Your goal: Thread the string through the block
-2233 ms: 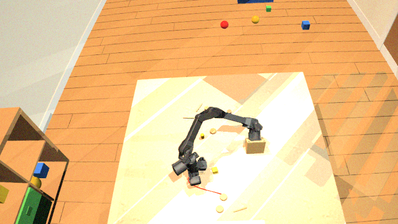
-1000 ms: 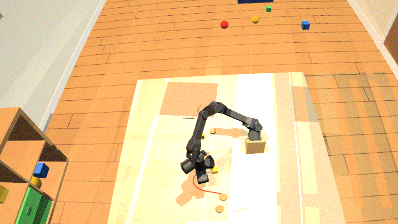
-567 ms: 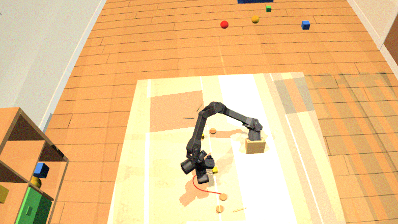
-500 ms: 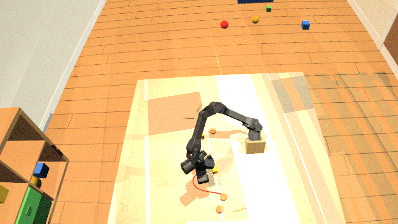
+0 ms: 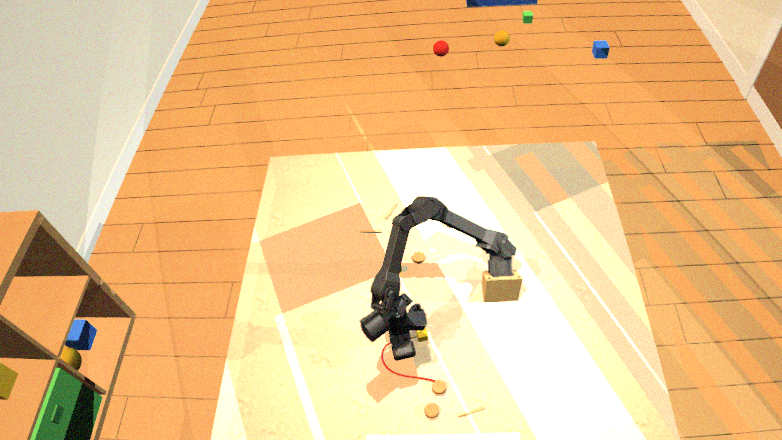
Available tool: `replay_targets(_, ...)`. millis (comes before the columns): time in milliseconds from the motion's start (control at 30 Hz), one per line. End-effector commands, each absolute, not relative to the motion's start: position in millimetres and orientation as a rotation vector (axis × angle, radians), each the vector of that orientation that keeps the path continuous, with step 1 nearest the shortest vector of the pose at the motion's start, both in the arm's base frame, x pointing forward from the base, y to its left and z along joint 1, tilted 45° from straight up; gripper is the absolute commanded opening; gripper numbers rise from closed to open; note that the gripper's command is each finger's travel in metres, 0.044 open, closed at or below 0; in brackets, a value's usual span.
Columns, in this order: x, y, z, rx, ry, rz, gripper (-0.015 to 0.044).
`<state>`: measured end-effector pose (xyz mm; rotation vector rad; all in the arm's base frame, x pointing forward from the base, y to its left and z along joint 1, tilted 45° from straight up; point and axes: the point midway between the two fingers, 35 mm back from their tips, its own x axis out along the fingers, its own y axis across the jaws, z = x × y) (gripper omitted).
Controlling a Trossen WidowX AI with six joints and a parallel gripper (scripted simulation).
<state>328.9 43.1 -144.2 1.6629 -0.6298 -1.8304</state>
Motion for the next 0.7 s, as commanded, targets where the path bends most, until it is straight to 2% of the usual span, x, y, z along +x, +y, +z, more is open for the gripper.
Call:
replay_targets(0, 322, 43, -144, 1.665, -0.632, -1.838, 0.0000)
replay_targets(667, 298, 43, -141, 1.664, -0.631, -1.838, 0.0000)
